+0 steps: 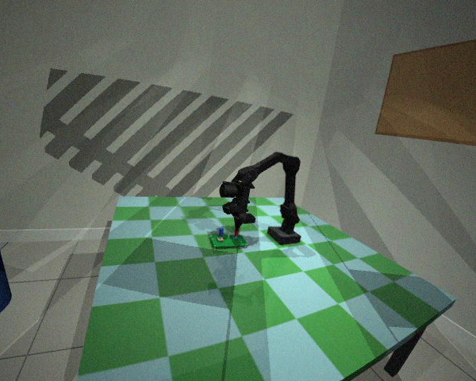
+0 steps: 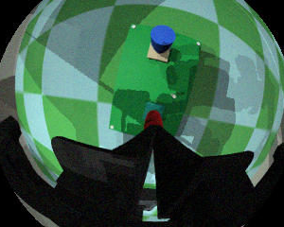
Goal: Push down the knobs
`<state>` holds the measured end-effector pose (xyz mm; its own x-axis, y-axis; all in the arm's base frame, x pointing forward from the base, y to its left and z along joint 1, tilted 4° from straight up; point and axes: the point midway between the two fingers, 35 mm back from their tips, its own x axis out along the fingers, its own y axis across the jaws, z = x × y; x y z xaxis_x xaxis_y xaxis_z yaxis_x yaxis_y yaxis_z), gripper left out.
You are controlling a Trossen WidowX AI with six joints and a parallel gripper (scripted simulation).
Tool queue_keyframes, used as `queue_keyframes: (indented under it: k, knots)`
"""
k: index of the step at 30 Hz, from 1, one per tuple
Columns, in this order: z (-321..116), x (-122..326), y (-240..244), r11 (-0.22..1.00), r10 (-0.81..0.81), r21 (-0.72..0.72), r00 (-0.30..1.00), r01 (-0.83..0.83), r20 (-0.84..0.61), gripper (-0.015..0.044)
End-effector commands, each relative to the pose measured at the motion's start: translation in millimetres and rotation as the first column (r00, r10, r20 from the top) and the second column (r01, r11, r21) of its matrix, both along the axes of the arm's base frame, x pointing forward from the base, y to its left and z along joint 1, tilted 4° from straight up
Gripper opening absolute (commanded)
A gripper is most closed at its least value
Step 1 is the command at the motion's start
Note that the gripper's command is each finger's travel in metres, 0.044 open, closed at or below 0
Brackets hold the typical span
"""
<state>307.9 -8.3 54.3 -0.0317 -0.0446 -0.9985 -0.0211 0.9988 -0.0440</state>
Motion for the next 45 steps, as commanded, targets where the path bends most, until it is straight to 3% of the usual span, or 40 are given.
queue_keyframes:
  k: [1,45]
  knots:
    - [-4.7,-0.3,0.4,1.0,0.004,0.004,1.0,-0.004,-0.003,0.0]
    - [-11.7,-0.5,0.1,1.0,0.004,0.004,1.0,-0.004,-0.003,0.0]
